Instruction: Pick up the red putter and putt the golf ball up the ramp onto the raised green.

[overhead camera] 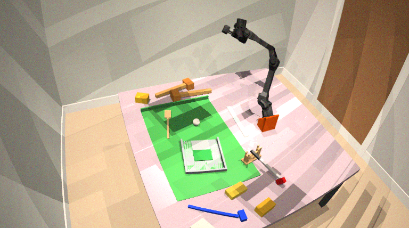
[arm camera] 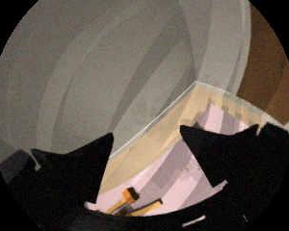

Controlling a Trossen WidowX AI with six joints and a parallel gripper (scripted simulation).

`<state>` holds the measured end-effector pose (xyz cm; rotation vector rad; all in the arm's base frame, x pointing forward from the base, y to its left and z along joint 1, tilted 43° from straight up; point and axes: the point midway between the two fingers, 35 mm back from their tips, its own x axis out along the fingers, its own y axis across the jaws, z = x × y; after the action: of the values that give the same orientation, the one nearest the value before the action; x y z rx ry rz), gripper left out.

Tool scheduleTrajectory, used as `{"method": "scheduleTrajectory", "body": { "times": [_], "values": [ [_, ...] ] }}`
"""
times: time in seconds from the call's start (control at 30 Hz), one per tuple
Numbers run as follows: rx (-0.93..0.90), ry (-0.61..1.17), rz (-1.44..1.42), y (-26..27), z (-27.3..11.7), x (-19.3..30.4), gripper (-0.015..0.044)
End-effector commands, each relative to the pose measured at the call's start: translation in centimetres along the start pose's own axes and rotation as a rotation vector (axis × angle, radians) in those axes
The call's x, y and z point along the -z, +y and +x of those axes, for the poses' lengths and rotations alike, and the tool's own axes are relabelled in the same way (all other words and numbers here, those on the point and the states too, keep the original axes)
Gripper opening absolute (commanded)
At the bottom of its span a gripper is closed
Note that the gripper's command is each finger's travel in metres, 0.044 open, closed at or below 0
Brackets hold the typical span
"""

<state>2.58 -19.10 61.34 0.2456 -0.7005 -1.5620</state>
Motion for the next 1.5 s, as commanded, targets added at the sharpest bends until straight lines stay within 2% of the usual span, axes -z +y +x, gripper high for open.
{"method": "scheduleTrajectory", "body": {
  "times": [0.0,0.3,0.6,1.0,1.2,1.47],
  "values": [
    [-0.075,0.131,-0.123,3.3,1.4,5.7,0.044],
    [-0.288,0.387,-0.338,10.1,-0.4,17.9,0.044],
    [-0.554,0.572,-0.602,15.6,-6.6,28.5,0.044],
    [-0.899,0.745,-0.994,17.8,-19.7,41.9,0.044],
    [-1.074,0.774,-1.181,16.9,-26.3,46.6,0.044],
    [-1.394,0.802,-1.491,12.9,-37.7,52.5,0.044]
  ]
}}
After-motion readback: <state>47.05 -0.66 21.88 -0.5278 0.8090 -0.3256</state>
